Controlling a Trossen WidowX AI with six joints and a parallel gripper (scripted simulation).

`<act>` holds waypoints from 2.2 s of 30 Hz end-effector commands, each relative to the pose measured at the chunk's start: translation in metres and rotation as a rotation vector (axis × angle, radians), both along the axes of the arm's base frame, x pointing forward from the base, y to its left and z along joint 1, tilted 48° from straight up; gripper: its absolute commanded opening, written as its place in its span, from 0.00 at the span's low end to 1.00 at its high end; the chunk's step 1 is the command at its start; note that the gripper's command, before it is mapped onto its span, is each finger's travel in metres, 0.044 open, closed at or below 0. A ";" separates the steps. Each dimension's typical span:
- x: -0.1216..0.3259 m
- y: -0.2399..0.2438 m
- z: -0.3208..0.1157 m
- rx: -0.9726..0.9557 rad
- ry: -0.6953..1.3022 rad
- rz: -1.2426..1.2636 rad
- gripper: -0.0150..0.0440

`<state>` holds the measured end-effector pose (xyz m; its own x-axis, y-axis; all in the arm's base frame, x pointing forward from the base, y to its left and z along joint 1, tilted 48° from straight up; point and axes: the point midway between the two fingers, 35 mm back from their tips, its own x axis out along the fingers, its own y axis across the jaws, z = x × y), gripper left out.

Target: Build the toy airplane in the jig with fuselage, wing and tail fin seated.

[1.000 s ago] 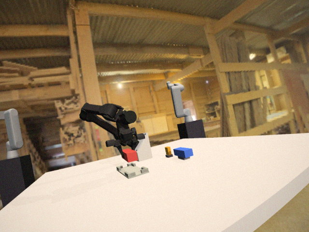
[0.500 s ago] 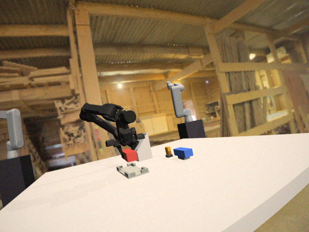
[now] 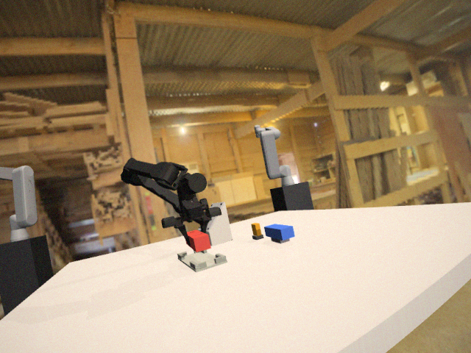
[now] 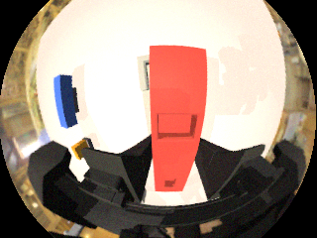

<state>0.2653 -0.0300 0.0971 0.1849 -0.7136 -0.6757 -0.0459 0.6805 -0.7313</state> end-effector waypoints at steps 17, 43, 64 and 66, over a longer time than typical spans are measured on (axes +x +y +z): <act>0.004 -0.018 -0.015 -0.003 0.000 -0.001 0.58; 0.004 -0.018 -0.015 -0.003 0.000 -0.001 1.00; -0.013 0.061 0.055 -0.003 0.004 0.005 1.00; -0.011 0.059 0.053 0.004 -0.026 -0.023 1.00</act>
<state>0.2537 0.0285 0.1509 0.1941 -0.7126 -0.6741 -0.0421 0.6805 -0.7315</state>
